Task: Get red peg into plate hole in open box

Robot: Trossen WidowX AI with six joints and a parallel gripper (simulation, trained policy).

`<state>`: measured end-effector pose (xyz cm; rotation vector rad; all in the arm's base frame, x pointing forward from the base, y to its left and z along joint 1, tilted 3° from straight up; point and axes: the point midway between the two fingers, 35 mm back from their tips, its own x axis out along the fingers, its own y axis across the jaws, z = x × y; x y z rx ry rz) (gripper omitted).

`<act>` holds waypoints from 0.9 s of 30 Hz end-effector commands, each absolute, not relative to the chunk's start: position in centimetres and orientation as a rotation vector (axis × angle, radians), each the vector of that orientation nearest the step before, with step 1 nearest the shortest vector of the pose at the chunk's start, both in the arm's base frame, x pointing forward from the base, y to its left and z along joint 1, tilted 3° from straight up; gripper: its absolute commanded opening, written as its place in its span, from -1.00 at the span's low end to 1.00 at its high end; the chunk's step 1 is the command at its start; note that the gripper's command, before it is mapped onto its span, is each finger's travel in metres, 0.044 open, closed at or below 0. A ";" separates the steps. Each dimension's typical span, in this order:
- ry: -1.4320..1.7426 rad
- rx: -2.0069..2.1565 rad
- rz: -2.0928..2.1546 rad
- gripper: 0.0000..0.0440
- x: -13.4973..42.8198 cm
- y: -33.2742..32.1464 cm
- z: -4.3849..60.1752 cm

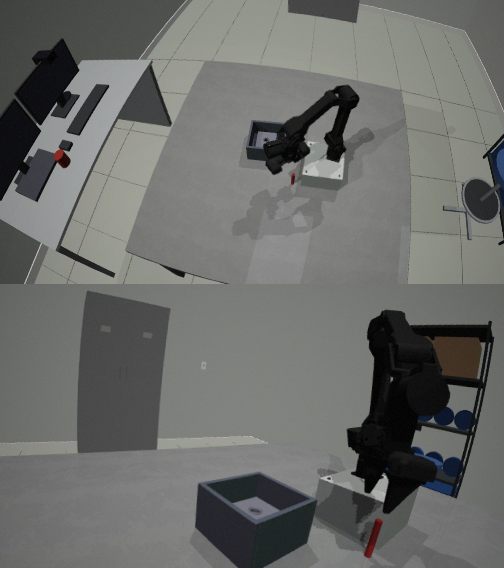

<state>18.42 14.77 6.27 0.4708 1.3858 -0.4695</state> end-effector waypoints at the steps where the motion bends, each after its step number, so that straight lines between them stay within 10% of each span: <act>1: 1.410 0.491 -0.545 0.86 17.9 14.3 5.2; 27: 1.427 0.621 -0.743 0.43 15.9 13.6 -1.7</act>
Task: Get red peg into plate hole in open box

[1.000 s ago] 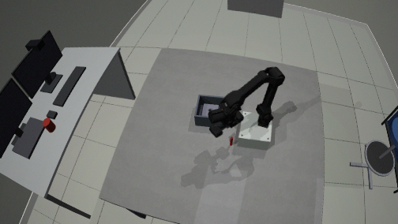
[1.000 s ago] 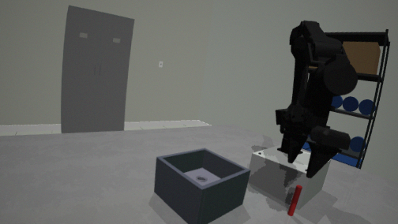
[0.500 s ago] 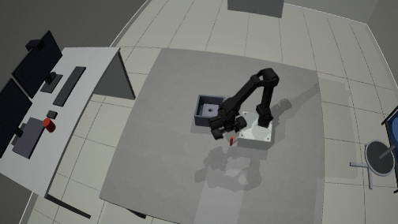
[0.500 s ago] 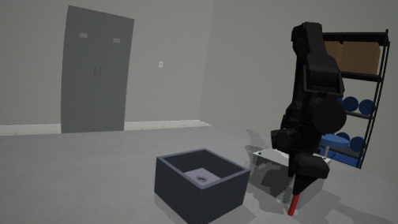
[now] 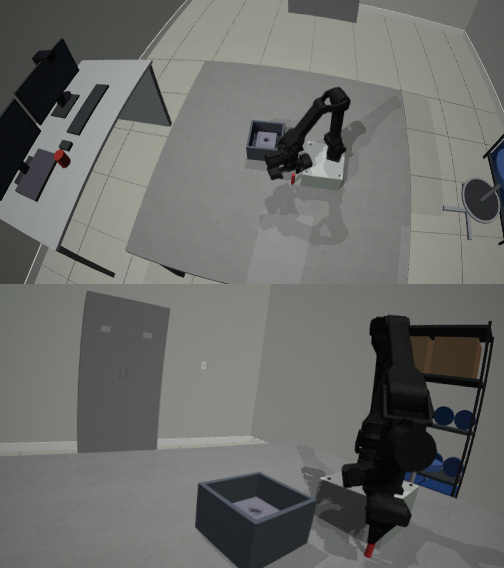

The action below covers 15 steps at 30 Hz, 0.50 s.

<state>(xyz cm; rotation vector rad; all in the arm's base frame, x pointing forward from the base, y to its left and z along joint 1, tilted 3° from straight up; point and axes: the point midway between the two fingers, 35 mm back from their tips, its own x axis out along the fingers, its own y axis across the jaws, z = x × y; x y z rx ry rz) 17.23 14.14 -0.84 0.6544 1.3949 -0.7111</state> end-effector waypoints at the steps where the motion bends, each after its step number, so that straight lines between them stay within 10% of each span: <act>1: 1.430 0.619 -0.744 0.37 15.8 13.7 -1.7; 15: 1.458 0.605 -0.726 -0.22 16.5 14.3 -0.6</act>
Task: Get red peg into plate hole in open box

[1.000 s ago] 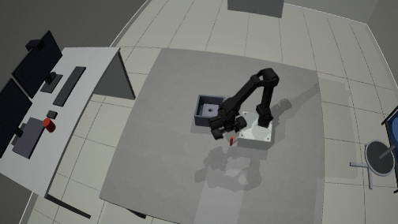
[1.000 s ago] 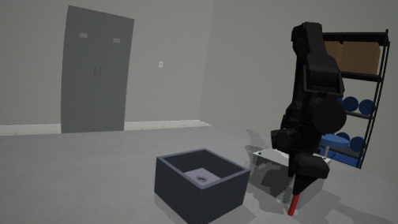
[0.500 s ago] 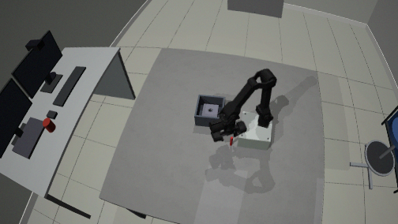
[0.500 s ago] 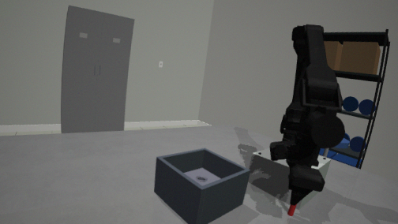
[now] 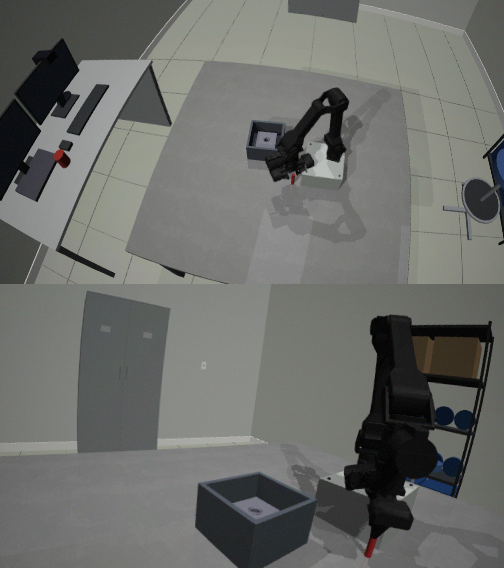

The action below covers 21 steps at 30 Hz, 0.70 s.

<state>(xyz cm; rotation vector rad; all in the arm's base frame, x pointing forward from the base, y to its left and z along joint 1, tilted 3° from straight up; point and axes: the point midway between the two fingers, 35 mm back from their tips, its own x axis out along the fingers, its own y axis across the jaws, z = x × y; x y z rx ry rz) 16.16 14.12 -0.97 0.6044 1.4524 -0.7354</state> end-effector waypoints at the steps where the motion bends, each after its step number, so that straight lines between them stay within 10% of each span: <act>1: 1.459 0.605 -0.723 -0.25 16.6 14.4 -0.4; 21: 1.439 0.657 -0.682 -0.16 19.1 13.9 6.5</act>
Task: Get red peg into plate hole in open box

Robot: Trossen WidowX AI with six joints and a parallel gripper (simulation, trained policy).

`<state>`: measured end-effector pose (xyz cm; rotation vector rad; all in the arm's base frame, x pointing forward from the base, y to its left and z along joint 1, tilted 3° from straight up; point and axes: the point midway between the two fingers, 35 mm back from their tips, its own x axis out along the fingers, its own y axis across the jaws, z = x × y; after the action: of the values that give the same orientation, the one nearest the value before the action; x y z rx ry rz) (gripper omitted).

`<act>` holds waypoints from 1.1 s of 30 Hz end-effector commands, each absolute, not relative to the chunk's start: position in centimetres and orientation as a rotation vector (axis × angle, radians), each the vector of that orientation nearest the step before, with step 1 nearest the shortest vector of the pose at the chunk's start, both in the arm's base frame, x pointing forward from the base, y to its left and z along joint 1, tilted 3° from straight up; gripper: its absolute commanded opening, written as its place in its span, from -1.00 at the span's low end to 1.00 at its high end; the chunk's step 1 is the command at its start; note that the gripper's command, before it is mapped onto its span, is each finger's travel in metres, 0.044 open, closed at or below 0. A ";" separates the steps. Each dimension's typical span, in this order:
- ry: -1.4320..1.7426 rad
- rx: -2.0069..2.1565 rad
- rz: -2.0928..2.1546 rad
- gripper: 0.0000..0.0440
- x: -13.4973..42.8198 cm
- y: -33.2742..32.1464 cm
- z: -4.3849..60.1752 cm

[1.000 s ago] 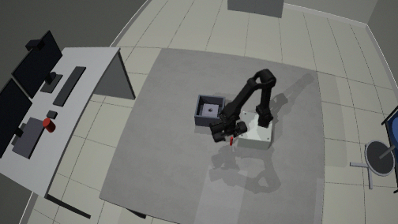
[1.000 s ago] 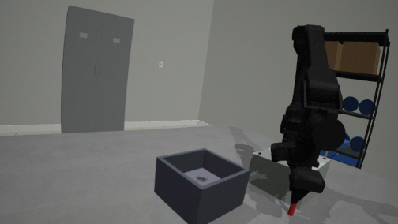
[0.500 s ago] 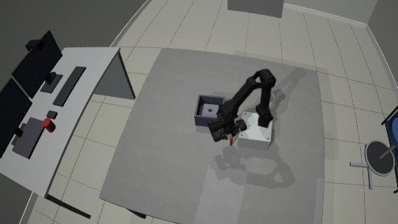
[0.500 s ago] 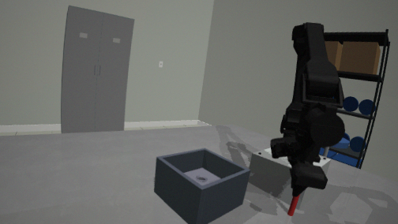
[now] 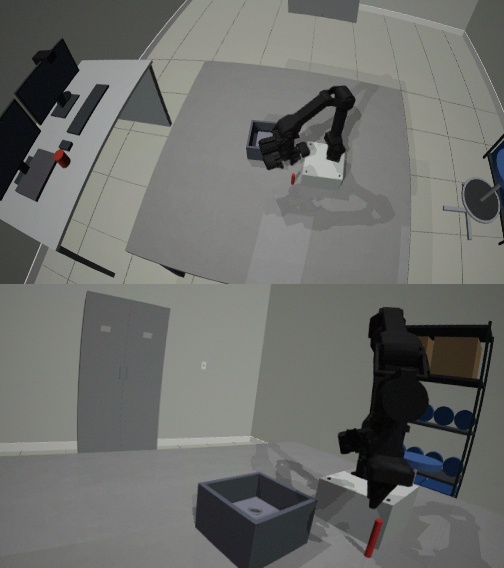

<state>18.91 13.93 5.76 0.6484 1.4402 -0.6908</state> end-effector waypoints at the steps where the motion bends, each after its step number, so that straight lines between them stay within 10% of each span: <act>1: 1.435 0.662 -0.680 -0.14 19.2 13.9 6.8; 33: 1.372 0.755 -0.651 0.83 21.7 13.2 15.0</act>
<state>21.64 13.27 14.65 0.7549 1.3719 -0.6517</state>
